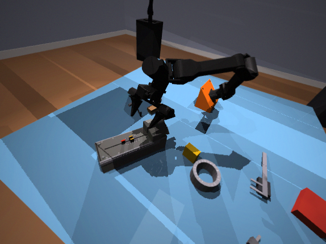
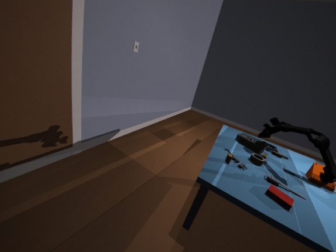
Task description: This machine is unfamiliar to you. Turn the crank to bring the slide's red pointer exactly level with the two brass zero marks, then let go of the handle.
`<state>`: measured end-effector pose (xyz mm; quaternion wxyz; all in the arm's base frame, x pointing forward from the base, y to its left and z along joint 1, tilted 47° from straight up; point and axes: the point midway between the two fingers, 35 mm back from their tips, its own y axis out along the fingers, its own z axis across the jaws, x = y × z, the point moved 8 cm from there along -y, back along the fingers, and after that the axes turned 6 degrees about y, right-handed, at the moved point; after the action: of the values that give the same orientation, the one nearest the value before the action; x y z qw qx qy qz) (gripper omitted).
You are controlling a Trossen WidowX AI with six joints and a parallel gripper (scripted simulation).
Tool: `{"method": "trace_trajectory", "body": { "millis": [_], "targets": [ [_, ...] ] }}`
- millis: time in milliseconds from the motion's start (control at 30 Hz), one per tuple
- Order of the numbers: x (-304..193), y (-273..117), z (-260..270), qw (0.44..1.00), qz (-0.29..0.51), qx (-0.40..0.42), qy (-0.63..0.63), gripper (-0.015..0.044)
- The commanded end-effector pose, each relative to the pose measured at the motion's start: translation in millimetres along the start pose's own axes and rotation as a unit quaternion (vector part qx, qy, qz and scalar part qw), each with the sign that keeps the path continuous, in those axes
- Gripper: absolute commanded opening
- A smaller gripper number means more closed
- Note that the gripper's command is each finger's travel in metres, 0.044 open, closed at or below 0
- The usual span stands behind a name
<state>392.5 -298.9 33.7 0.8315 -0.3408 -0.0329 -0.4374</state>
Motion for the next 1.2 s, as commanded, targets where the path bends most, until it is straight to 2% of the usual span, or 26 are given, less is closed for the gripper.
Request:
{"method": "trace_trajectory", "body": {
  "millis": [0, 367, 700, 1167],
  "targets": [
    [2.0, -3.2, -1.2, 1.000, -0.006, -0.003, 0.000, 0.0440],
    [2.6, -3.8, -1.1, 1.000, -0.006, -0.003, 0.000, 0.0440],
    [30.2, -36.9, 3.2, 1.000, -0.003, -0.002, -0.002, 0.0440],
    [0.5, -67.0, 29.1, 0.997, -0.019, -0.053, 0.053, 0.0440]
  ]
}}
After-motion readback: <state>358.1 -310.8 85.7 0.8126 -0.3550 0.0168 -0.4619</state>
